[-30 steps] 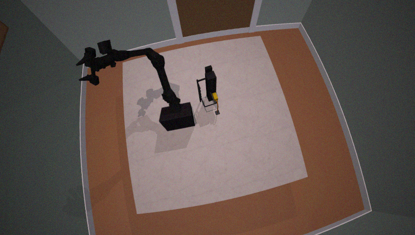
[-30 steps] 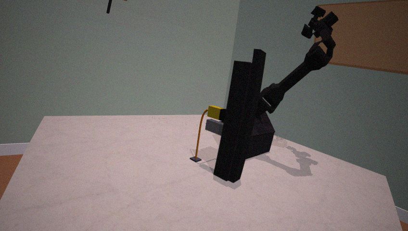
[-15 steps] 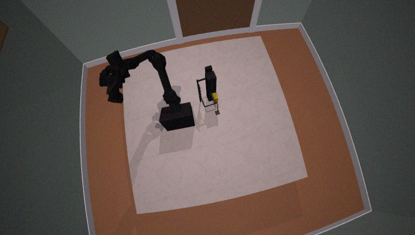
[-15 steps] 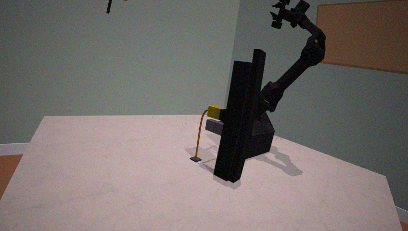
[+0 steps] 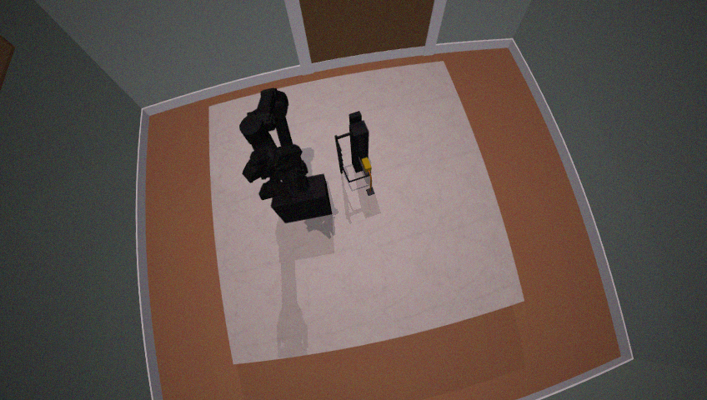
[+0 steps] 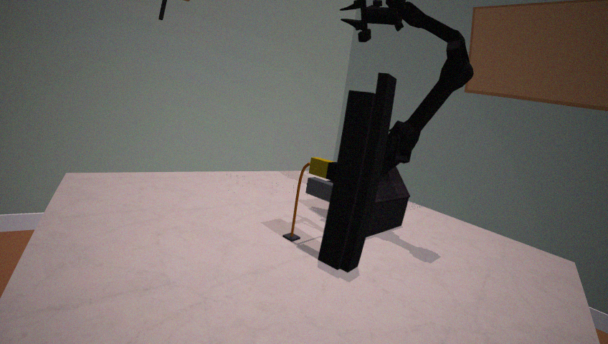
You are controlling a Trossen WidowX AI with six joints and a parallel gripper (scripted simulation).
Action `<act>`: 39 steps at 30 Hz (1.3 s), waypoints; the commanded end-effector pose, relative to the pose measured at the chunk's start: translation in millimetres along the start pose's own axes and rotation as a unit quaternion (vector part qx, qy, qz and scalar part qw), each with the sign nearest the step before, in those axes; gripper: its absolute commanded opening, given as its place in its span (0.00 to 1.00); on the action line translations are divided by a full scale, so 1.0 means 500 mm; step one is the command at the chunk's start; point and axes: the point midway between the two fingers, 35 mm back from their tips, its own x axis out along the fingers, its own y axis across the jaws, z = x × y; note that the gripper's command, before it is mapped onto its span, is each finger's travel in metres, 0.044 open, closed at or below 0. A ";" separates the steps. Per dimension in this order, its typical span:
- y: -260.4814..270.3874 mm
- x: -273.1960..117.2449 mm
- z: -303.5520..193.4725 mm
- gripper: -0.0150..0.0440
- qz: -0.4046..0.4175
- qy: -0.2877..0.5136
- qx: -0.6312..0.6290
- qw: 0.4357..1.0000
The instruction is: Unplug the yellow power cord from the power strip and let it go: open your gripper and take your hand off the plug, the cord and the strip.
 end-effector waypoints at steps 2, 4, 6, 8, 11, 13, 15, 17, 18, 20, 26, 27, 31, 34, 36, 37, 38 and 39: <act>-0.015 0.058 -0.148 0.53 -0.036 0.100 -0.029 0.994; -0.023 0.075 -0.216 0.53 -0.052 0.144 -0.043 0.987; -0.033 0.086 -0.285 0.53 -0.069 0.186 -0.058 0.978; -0.047 0.091 -0.351 0.53 -0.090 0.223 -0.076 0.968; -0.077 0.086 -0.451 0.53 -0.126 0.271 -0.111 0.948; -0.099 0.079 -0.517 0.53 -0.147 0.309 -0.131 0.931; -0.121 0.068 -0.582 0.53 -0.168 0.349 -0.147 0.910; -0.146 0.052 -0.643 0.53 -0.189 0.388 -0.163 0.887; -0.159 0.041 -0.673 0.53 -0.200 0.404 -0.175 0.875; -0.188 0.015 -0.731 0.53 -0.223 0.437 -0.201 0.848; -0.287 -0.081 -0.875 0.53 -0.299 0.529 -0.254 0.753; -0.304 -0.099 -0.895 0.53 -0.313 0.542 -0.259 0.736; -0.372 -0.176 -0.960 0.53 -0.372 0.589 -0.272 0.664; -0.394 -0.203 -0.976 0.53 -0.392 0.601 -0.276 0.640; -0.394 -0.203 -0.976 0.53 -0.392 0.601 -0.276 0.640; -0.393 -0.199 -0.978 0.53 -0.392 0.601 -0.276 0.640; -0.393 -0.200 -0.978 0.53 -0.392 0.601 -0.276 0.640; -0.393 -0.201 -0.978 0.53 -0.392 0.601 -0.276 0.640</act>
